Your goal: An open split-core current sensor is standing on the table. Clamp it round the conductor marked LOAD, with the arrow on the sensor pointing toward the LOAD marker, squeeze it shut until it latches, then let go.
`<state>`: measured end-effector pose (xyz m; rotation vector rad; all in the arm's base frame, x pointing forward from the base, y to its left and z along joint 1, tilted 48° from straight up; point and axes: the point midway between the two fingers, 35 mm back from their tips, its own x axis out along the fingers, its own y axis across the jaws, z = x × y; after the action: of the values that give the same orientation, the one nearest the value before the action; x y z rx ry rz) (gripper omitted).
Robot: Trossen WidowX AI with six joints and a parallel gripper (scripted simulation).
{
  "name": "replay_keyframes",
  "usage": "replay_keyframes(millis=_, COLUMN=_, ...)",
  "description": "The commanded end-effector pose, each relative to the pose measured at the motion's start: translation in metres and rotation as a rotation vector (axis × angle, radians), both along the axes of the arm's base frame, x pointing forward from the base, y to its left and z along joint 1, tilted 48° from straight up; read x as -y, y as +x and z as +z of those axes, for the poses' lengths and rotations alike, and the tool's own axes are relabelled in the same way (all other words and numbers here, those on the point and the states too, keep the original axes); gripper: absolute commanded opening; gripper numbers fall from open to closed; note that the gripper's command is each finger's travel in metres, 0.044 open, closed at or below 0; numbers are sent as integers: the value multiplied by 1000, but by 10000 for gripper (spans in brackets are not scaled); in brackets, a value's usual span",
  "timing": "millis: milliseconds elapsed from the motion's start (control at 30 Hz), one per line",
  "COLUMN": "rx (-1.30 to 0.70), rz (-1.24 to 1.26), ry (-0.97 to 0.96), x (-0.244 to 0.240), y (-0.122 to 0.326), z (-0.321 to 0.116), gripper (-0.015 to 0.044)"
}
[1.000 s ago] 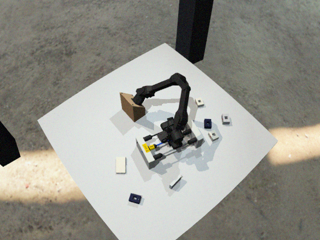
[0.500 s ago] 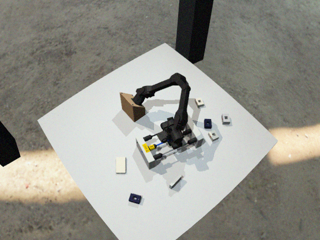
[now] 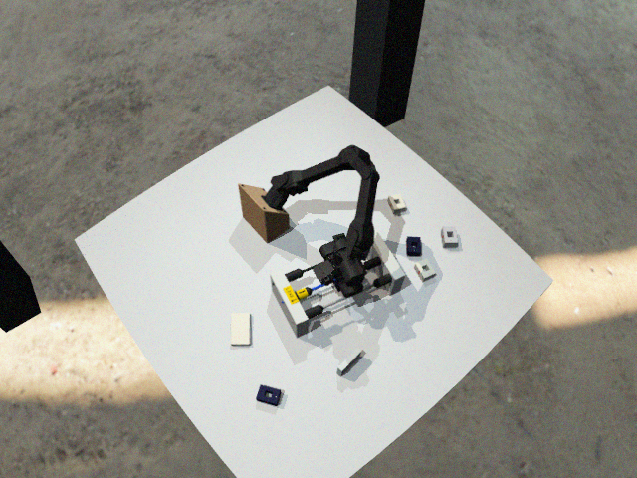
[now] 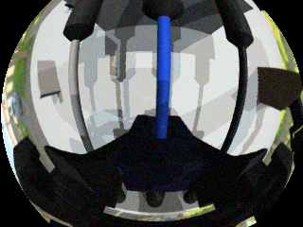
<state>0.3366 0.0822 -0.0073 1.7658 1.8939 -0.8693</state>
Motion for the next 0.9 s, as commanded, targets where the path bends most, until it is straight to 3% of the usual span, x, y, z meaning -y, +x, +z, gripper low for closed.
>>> replay_keyframes(millis=0, rx=-2, rz=-1, ry=0, x=-1, y=0, z=-1, gripper=0)
replay_keyframes(millis=100, rx=-1, rz=-1, ry=0, x=-4, y=0, z=-3, gripper=0)
replay_keyframes(millis=433, rx=2, rz=1, ry=0, x=-1, y=0, z=-1, gripper=263)
replay_keyframes(millis=867, rx=2, rz=1, ry=0, x=-1, y=0, z=-1, gripper=266)
